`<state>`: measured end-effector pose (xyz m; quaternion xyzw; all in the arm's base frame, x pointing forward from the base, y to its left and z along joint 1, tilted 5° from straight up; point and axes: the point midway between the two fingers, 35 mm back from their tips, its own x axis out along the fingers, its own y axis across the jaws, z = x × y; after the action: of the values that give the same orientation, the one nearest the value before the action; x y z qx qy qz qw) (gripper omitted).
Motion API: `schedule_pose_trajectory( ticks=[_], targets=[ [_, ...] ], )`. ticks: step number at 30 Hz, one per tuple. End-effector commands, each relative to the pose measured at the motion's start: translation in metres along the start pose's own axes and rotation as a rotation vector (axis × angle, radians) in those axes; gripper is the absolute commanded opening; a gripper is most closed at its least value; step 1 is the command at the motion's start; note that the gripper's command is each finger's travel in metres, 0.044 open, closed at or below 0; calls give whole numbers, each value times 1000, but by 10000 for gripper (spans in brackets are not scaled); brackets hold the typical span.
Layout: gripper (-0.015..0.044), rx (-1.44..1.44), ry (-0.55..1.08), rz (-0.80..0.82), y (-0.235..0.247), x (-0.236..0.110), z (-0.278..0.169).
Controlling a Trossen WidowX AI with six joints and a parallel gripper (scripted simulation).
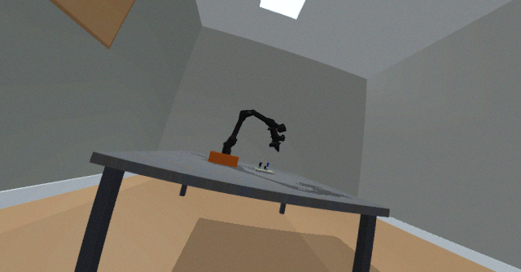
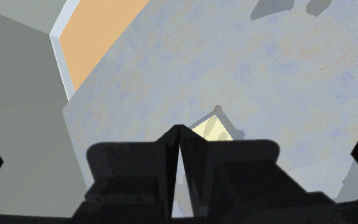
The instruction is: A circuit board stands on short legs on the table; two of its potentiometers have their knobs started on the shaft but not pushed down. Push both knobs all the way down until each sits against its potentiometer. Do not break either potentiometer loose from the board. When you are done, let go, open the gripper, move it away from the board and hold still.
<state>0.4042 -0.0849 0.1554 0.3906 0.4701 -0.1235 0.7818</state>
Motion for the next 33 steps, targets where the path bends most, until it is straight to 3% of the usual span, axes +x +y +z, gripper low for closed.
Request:
schedule_pose_trajectory(
  ticks=[1, 18, 33],
  targets=[
    [0, -69, 64, -72, -8, 8, -24],
    [0, -420, 376, -353, -50, 17, -122],
    [0, -435, 389, -363, -60, 34, -131]
  ],
)
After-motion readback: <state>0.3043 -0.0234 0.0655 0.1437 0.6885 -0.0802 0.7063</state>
